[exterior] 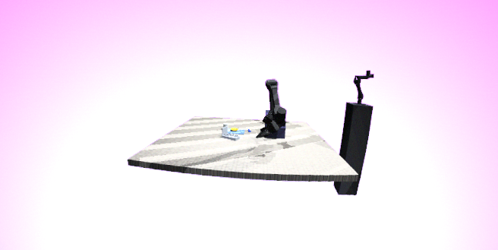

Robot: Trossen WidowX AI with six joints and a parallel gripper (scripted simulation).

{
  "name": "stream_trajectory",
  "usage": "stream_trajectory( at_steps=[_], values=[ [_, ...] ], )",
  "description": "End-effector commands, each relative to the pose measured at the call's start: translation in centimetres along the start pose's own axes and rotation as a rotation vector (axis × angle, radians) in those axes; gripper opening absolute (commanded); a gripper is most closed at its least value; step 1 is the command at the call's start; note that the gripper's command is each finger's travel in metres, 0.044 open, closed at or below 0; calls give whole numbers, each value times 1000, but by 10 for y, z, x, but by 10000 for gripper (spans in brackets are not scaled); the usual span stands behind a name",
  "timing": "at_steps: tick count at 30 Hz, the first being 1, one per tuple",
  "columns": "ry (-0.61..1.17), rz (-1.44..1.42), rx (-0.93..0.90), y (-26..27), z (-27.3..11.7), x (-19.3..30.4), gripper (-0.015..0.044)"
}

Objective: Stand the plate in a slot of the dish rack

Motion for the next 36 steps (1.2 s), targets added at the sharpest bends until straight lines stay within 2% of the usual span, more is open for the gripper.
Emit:
stream_trajectory(
  at_steps=[1, 20, 36],
  values=[
    [0, -6, 1, 0, 1, 0, 400],
    [66, -571, 223, -49, 80, -2, 400],
    [301, -928, 531, -140, 141, -38, 400]
  ],
)
Point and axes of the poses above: the point midway between the two fingers, 35 mm back from their tips, its own z axis out along the fingers, its own y axis across the jaws, x = y × z, the point moved 3 cm from there along -z, back along the fingers, and after that the axes turned 7 degrees about -z, right-handed, at the moved point
